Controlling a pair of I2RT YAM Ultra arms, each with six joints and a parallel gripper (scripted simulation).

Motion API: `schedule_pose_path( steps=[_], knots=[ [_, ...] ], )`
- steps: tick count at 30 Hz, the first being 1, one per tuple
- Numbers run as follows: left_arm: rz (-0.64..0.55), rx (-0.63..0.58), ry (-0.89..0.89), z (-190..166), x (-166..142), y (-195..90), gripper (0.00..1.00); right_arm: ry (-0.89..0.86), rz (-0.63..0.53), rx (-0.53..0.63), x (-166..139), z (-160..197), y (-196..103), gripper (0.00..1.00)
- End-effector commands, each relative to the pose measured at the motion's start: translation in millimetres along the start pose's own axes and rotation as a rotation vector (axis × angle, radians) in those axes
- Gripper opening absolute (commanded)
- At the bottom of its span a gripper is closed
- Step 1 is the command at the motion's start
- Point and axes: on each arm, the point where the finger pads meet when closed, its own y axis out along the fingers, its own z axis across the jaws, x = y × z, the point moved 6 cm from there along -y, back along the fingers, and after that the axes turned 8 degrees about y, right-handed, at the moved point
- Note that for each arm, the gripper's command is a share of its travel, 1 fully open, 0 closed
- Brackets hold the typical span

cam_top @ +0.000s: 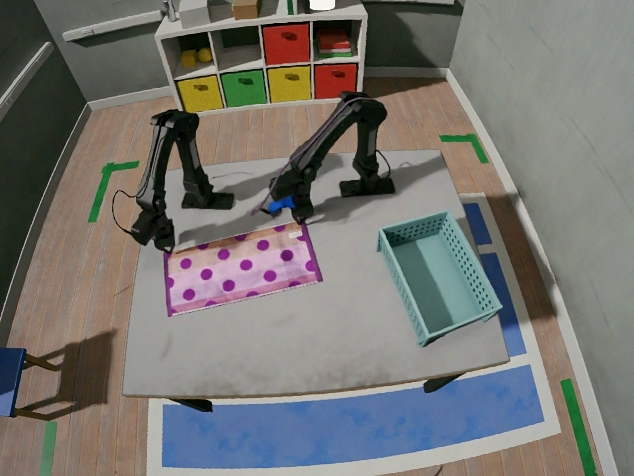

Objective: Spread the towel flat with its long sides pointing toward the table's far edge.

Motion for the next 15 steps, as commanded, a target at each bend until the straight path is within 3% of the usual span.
schedule_pose_path(
  steps=[1,15],
  knots=[
    [-0.013,-0.007,0.005,-2.1,0.0,14.4,0.34,0.000,-0.003,0.005,-0.2,-0.7,13.4,0.34],
    [-0.052,0.011,0.003,1.7,15.0,15.8,0.34,0.003,-0.023,0.041,6.8,15.2,16.3,0.34]
  ],
)
